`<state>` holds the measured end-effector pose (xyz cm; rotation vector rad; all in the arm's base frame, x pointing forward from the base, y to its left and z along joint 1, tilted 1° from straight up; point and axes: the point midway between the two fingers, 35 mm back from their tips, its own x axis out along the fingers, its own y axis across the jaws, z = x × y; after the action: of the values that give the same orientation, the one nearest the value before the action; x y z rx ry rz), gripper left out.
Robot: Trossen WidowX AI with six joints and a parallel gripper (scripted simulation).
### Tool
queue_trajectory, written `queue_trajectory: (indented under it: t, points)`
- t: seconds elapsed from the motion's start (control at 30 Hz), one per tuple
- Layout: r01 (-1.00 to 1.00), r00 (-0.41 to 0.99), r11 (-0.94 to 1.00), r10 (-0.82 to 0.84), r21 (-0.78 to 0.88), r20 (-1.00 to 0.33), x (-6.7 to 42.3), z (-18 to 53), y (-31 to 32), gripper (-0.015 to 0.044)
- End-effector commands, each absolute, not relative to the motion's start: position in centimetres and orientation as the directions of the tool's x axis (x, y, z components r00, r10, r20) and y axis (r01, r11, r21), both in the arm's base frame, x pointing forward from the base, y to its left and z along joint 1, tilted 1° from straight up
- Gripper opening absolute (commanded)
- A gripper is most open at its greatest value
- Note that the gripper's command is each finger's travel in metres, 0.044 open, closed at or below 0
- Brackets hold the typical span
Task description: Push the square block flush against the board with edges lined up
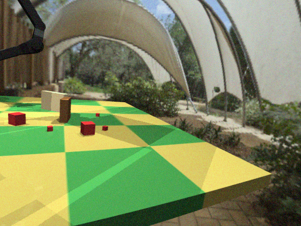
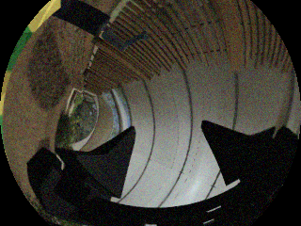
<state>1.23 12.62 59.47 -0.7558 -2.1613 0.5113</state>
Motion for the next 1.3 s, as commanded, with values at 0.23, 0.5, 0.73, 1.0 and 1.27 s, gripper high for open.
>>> queue_trajectory:
  t: [0.23,0.5,0.73,1.0,1.27]
  points:
    - [0.304,-0.603,0.811,0.570,-0.499,0.559,-1.8,60.2,11.3,0.0190]
    - [0.262,-0.712,0.901,0.423,-0.347,0.560,-5.3,60.0,9.2,0.0000]
    - [0.208,-0.785,0.955,0.291,-0.211,0.546,-8.3,60.0,6.8,0.0000]
    - [0.102,-0.829,0.989,0.142,-0.103,0.542,-10.8,60.2,3.6,0.0000]
    - [-0.026,-0.832,0.999,-0.032,0.018,0.554,-12.4,60.4,-0.3,0.0000]
